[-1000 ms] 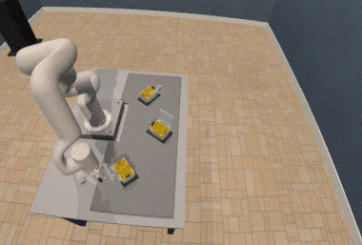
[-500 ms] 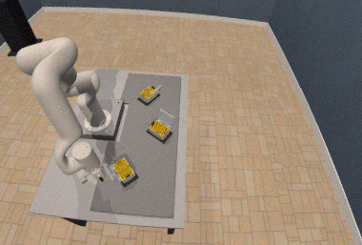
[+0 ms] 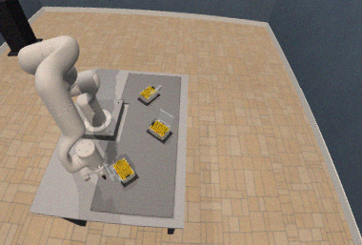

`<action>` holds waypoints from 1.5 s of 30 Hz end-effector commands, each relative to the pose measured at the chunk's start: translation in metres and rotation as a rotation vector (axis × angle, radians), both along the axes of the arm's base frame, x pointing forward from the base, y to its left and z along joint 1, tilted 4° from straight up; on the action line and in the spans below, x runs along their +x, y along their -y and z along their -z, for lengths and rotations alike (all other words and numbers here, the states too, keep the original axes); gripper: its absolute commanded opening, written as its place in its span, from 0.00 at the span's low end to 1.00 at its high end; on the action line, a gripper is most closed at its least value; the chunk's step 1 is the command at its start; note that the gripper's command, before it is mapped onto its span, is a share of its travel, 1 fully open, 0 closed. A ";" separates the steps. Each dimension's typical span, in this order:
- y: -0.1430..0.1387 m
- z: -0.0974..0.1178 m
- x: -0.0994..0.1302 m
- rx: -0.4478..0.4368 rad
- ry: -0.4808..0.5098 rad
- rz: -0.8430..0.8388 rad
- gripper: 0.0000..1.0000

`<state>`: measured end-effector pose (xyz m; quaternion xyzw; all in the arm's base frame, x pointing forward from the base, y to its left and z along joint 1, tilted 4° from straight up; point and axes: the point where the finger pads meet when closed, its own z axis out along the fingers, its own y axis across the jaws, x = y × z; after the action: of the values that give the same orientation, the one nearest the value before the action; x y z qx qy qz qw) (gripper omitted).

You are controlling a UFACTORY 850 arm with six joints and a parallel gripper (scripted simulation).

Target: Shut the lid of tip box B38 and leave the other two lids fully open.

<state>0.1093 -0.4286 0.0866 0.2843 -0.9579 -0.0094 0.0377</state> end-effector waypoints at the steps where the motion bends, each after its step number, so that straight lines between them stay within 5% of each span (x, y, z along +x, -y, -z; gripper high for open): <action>1: -0.002 -0.001 0.005 -0.002 0.000 0.000 0.00; 45: -0.030 -0.004 0.048 -0.002 0.001 0.000 0.00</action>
<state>0.1531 -0.4003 0.0902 0.2842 -0.9580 -0.0094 0.0377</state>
